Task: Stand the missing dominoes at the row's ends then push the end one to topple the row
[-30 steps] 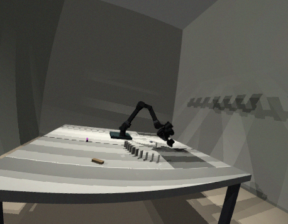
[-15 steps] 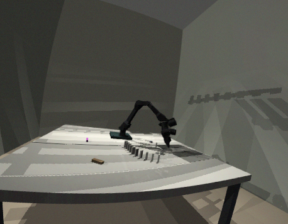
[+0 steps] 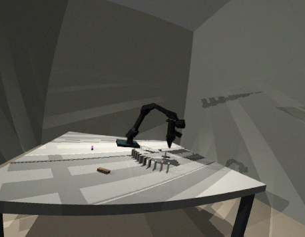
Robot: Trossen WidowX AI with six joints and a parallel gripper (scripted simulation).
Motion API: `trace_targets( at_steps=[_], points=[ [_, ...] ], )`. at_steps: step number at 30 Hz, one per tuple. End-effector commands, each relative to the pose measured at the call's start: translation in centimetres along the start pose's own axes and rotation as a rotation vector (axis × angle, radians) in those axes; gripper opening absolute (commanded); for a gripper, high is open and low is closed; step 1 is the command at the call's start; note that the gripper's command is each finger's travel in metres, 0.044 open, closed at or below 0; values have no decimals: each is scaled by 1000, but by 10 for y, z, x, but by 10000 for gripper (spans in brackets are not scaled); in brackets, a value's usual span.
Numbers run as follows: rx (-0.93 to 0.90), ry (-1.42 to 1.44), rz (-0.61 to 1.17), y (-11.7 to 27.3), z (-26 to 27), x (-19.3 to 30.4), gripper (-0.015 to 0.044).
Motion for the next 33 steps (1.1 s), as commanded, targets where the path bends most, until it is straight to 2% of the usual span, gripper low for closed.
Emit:
trace_targets(
  at_steps=[1,10,19,33],
  points=[
    [-128,27,20,22,5,16,440],
    [-127,30,20,18,6,16,440],
    [-128,28,20,-41,13,19,440],
    [-128,27,20,-55,15,19,440]
  ],
)
Point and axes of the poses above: the point midway between the two fingers, 35 mm back from their tips, its own y axis back along the fingers, its own z axis across the jaws, x = y × z, the point moved 4 cm from there along y, back along the fingers, and after that the axes turned 6 degrees about y, right-handed, at the moved point
